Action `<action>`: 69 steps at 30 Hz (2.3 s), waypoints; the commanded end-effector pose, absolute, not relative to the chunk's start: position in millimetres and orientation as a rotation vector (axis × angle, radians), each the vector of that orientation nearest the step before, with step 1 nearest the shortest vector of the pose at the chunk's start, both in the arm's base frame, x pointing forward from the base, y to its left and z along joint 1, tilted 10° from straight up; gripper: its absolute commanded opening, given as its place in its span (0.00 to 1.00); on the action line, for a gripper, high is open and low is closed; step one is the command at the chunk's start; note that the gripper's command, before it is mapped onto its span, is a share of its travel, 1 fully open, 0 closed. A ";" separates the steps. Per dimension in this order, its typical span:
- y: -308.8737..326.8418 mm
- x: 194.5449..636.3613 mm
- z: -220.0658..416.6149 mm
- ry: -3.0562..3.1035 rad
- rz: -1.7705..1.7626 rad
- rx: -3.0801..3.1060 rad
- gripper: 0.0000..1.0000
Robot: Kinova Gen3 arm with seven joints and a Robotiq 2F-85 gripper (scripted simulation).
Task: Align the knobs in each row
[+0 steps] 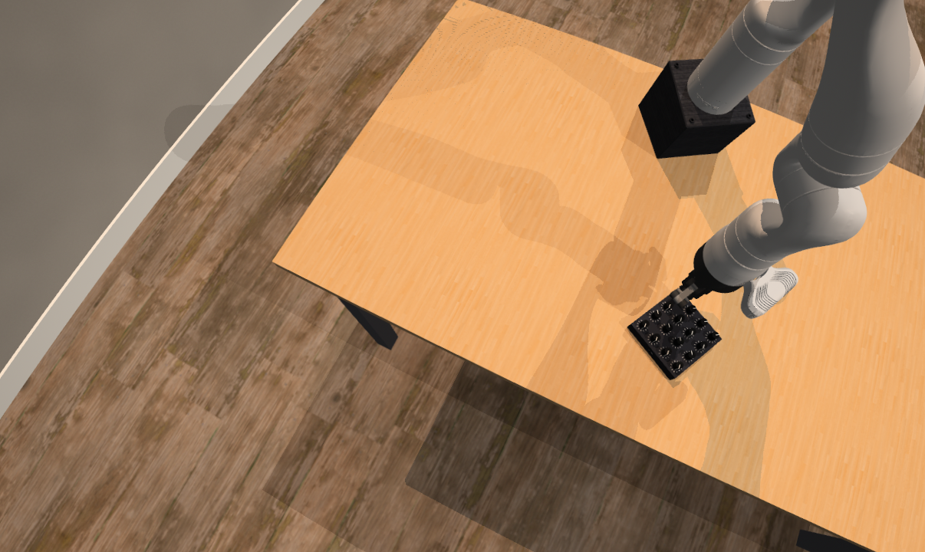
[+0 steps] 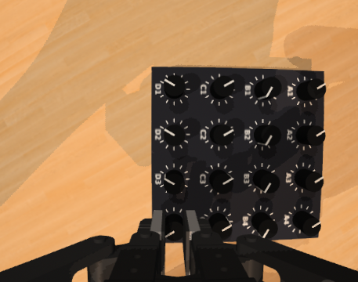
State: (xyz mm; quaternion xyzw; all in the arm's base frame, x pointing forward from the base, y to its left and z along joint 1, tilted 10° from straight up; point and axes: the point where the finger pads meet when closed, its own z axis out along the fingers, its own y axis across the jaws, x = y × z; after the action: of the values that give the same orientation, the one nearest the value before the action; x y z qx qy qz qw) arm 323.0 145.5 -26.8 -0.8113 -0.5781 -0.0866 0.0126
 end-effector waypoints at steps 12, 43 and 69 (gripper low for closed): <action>145.6 323.3 -26.4 -1.901 -0.273 -2.464 0.08; 145.6 323.3 -26.4 -2.347 -0.276 -2.092 0.08; 145.6 323.3 -26.4 -2.800 -0.267 -1.518 0.08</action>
State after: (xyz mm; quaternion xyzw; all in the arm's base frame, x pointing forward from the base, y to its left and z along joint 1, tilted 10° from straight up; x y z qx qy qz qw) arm 323.0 145.4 -26.9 -0.4845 -0.8703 -0.0853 -0.0252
